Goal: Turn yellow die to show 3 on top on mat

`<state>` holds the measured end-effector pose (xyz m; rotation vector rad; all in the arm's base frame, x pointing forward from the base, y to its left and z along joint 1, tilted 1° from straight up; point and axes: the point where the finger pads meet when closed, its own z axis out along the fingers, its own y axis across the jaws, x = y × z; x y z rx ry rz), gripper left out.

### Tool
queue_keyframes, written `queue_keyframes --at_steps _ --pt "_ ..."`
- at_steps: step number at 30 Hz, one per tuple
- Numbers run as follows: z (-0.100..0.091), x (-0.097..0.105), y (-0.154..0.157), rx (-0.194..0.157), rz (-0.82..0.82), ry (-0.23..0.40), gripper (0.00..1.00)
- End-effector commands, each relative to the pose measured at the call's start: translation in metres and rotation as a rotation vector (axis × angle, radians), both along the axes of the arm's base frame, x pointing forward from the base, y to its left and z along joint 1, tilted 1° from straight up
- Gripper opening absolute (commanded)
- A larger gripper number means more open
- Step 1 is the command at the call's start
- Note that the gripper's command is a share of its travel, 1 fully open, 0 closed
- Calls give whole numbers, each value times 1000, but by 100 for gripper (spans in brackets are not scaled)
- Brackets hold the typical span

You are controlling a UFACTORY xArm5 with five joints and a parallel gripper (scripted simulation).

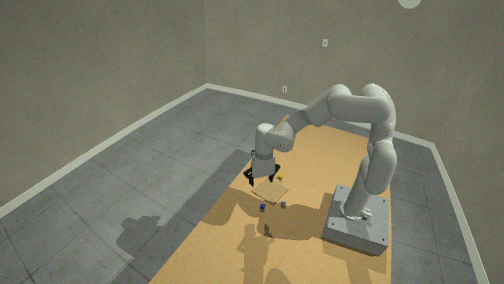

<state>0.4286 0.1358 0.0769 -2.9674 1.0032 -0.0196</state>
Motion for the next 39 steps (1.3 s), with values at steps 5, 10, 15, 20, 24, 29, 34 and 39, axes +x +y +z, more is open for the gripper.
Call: queue_keyframes --at_steps 5,10,15,20,24,29,34,39 --pt "7 0 0 0 0 -1 100" --pt "5 5 -28 1 -110 0 100" --pt "3 10 -72 2 -283 1 100" --pt "1 10 -113 2 -441 3 100" --pt "-1 9 -136 3 -534 3 100" --pt "-3 3 -179 4 -705 4 100" --pt "-5 -6 -214 5 -850 5 100" --pt "-5 -6 -215 5 -855 5 100"
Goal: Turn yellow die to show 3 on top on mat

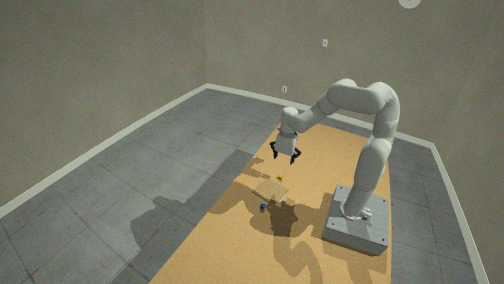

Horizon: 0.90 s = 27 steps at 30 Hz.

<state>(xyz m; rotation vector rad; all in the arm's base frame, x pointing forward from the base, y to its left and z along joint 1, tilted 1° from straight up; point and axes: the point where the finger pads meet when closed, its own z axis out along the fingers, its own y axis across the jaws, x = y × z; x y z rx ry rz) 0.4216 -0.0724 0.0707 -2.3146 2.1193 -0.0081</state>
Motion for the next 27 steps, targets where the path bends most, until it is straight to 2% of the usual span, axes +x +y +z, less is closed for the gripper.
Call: queue_keyframes --at_steps 1,14,20,24,27 --pt "1 1 -7 -1 -25 -4 100" --pt "1 1 -7 -1 -27 -4 100" --pt "-1 1 -7 0 -85 -4 100" --pt "-6 1 -7 1 -252 -5 100" --pt "-8 1 -7 2 -311 -5 100"
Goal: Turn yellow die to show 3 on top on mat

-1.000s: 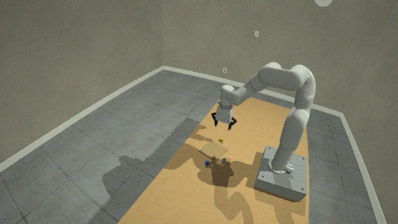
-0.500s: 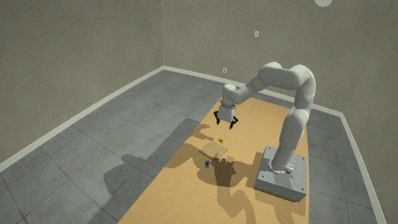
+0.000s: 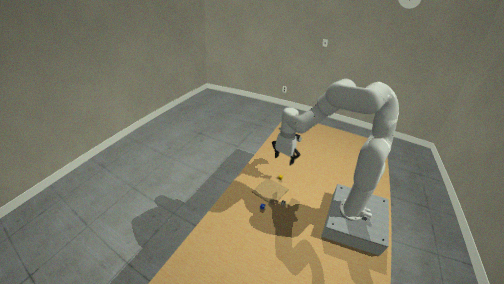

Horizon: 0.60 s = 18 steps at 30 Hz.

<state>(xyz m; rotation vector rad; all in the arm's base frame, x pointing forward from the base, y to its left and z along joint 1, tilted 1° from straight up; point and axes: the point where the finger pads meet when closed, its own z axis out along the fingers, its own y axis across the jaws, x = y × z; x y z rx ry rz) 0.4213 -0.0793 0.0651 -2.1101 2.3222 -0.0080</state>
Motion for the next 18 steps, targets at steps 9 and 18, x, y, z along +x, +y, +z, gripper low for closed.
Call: queue_keyframes --at_steps 9,18 --pt "-11 1 0 2 -374 -4 100" --pt "-20 1 0 5 -645 -4 100"
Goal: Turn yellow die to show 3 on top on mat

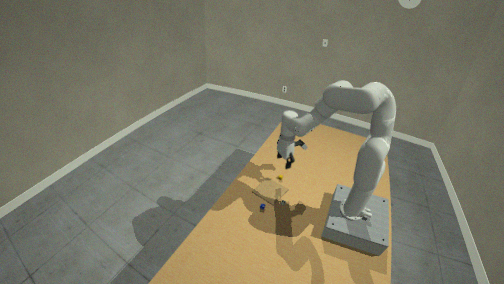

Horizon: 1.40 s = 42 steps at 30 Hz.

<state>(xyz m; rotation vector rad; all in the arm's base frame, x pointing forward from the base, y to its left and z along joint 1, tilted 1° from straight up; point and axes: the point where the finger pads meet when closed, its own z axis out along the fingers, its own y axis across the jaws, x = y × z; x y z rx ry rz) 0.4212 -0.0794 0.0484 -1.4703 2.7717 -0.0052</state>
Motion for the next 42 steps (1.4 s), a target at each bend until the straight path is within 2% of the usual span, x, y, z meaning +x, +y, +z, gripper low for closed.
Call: queue_keyframes --at_steps 1,6,9,11,24,34,35,42 --pt "-4 1 0 0 -169 -5 100" --pt "-9 1 0 2 -320 -5 100" --pt "-10 1 0 2 -334 -5 100" --pt "-13 1 0 3 -453 -5 100" --pt "-25 0 0 5 -811 -5 100" --pt "-28 0 0 6 -912 -5 100" --pt "-28 0 0 6 -912 -5 36" --pt "-28 0 0 6 -912 -5 36"
